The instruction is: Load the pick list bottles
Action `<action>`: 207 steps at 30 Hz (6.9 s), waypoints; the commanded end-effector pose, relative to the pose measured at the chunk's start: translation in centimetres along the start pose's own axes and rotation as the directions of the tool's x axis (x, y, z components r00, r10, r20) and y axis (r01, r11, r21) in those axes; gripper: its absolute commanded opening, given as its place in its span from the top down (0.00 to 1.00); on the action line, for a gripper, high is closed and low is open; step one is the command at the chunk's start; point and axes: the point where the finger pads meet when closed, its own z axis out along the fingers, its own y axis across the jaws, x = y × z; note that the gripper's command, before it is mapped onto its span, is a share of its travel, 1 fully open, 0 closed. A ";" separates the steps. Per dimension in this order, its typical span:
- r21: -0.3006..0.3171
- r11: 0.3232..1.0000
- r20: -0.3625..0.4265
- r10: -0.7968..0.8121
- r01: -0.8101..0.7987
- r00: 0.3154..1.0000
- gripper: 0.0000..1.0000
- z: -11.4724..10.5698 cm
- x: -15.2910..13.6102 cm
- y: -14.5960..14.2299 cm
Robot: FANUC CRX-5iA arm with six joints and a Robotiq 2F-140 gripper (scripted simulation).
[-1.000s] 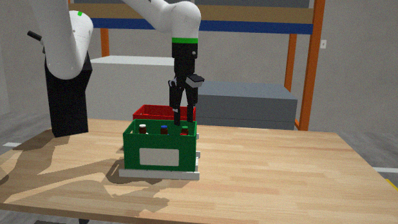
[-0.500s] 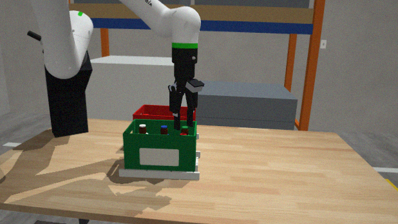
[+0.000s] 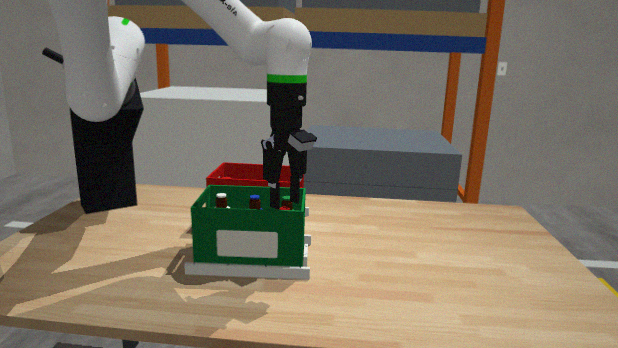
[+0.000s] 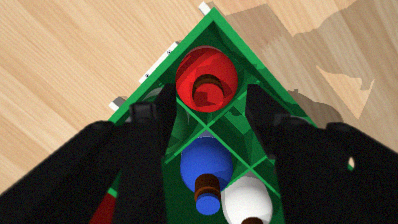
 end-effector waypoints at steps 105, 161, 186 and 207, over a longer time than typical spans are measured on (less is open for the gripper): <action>0.001 1.000 -0.001 0.000 0.000 1.000 0.90 -0.5 0.1 0.0; 0.001 1.000 -0.001 0.000 0.000 1.000 0.90 -8.5 0.0 0.0; 0.001 1.000 -0.001 0.000 0.000 1.000 0.90 -12.3 0.0 0.0; 0.001 1.000 -0.001 0.000 0.000 1.000 0.90 -14.7 0.0 0.0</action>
